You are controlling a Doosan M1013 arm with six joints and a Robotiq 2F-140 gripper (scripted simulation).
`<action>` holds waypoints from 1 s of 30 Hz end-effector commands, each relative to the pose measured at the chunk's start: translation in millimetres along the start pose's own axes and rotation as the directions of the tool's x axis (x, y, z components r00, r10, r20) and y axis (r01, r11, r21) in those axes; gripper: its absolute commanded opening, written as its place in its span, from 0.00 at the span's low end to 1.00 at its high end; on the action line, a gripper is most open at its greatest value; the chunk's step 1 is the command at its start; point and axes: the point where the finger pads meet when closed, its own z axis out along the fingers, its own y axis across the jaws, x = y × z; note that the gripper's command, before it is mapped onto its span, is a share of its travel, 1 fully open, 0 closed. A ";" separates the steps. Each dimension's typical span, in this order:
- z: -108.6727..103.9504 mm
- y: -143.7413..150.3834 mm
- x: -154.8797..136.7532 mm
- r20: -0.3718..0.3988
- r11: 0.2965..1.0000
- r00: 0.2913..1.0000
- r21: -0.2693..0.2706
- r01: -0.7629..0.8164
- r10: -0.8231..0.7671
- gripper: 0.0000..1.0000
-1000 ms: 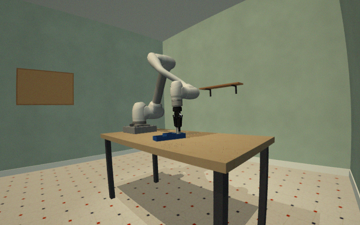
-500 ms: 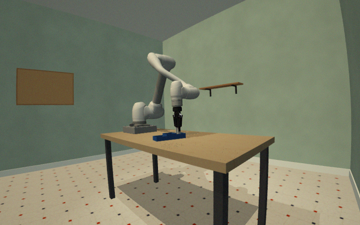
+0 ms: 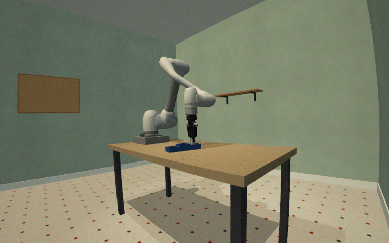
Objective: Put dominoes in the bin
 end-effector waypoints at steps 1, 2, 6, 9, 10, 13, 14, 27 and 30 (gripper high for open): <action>2.8 3.1 -0.2 -0.002 1.000 1.000 0.000 0.001 -0.001 0.13; 2.8 3.1 -0.2 -0.002 1.000 1.000 0.000 0.001 -0.001 0.13; 2.8 3.0 -0.2 -0.002 1.000 1.000 0.000 0.001 -0.001 0.13; 2.8 3.0 -0.2 -0.002 1.000 1.000 0.000 0.001 -0.001 0.13; 2.8 3.0 -0.2 -0.002 1.000 1.000 0.000 0.001 -0.001 0.13; 2.8 2.9 -0.2 -0.002 1.000 1.000 0.000 0.001 -0.001 0.13; 2.8 2.9 -0.2 -0.002 1.000 1.000 0.000 0.001 -0.001 0.13; 2.8 2.9 -0.2 -0.002 1.000 1.000 0.000 0.001 -0.001 0.19; 2.8 2.9 -0.2 -0.002 1.000 1.000 0.000 0.001 -0.001 0.19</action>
